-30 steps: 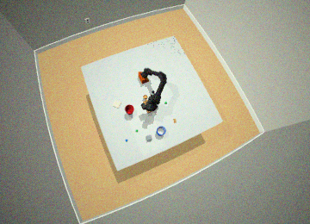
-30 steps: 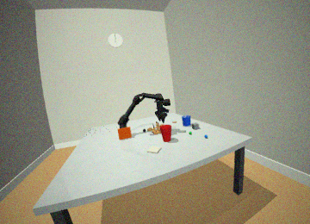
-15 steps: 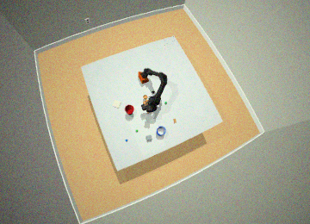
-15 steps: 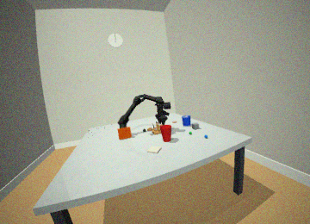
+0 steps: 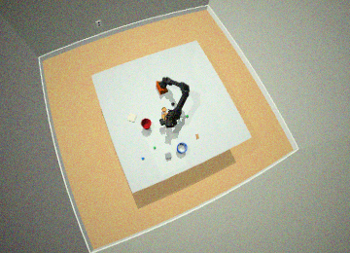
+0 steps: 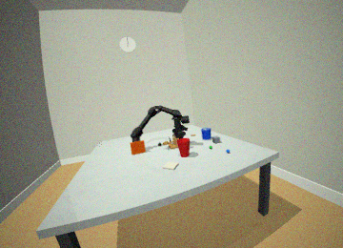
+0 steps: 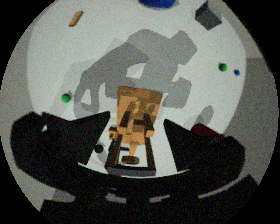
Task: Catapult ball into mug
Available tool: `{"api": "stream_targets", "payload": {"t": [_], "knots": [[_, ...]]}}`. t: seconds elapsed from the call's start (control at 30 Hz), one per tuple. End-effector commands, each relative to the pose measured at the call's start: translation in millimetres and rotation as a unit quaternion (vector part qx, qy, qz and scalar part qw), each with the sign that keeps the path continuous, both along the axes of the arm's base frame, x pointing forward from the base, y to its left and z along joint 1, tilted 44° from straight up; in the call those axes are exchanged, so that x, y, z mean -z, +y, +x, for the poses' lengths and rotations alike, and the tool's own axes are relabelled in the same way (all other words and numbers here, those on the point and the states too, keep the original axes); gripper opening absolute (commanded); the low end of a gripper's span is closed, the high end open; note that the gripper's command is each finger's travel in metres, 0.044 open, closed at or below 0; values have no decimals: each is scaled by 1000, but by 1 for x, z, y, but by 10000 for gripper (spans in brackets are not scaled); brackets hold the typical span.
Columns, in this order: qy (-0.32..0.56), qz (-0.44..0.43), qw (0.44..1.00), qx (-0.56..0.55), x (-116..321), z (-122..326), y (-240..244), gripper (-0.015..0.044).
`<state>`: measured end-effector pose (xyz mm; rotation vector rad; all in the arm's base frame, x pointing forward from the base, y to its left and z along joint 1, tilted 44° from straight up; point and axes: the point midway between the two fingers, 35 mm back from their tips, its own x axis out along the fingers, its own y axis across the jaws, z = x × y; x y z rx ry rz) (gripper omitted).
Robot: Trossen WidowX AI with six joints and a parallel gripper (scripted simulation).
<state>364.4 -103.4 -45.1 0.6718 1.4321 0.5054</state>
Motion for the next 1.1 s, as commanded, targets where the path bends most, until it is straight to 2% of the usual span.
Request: {"api": "stream_targets", "payload": {"t": [0.0,0.17,0.53,0.73,0.87,1.07], "knots": [[1,3,1000,4,3,0,4,440],[1,3,1000,4,8,1,9,440],[0,0,1000,0,7,1,7,151],[0,0,1000,0,7,1,7,111],[1,0,1000,0,-21,-3,-20,6],[1,1,1000,2,-28,-3,-27,0]]}}
